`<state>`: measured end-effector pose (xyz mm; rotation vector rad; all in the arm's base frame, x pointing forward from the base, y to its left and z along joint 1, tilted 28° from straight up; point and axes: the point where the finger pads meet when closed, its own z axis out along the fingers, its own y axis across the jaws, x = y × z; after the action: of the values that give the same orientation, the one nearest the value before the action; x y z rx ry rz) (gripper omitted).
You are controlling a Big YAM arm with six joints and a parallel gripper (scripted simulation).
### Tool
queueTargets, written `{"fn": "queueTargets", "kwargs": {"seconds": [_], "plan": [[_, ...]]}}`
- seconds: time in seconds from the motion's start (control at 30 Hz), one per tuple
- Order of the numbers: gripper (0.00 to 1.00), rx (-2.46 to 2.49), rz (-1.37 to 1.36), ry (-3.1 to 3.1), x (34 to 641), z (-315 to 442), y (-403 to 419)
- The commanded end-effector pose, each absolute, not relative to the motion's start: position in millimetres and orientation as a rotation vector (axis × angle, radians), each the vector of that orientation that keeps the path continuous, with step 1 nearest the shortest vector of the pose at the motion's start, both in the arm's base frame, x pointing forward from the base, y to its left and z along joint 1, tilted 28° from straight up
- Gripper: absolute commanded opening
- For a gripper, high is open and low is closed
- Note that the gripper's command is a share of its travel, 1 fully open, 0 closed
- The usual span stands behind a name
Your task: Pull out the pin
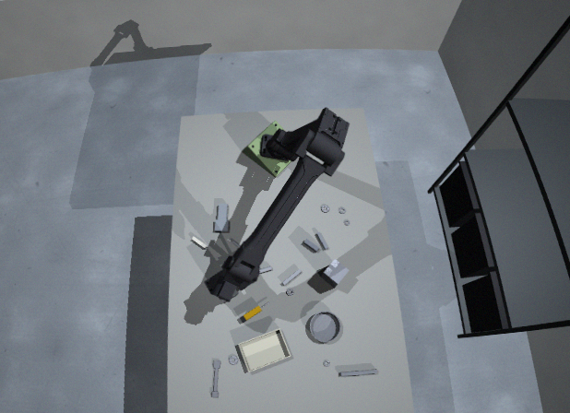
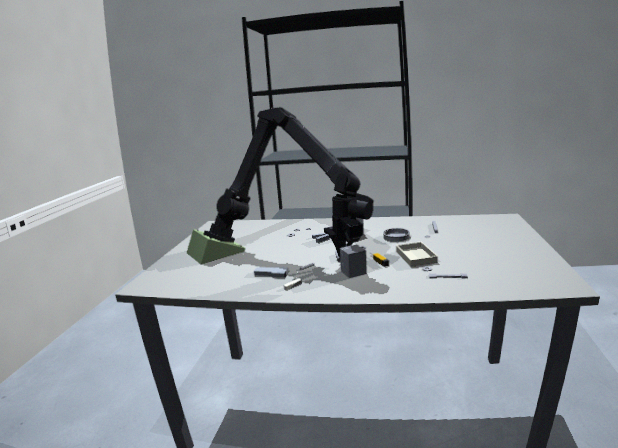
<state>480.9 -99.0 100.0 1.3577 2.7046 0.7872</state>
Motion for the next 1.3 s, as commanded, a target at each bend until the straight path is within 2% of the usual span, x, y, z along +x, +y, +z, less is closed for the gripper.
{"fn": "queueTargets", "kwargs": {"seconds": [0.0, 1.27], "plan": [[0.00, 1.340, 0.789, 2.726, 489.3, 102.2, -97.9], [0.00, 1.331, 0.793, 2.734, 489.8, 106.2, -99.2]]}}
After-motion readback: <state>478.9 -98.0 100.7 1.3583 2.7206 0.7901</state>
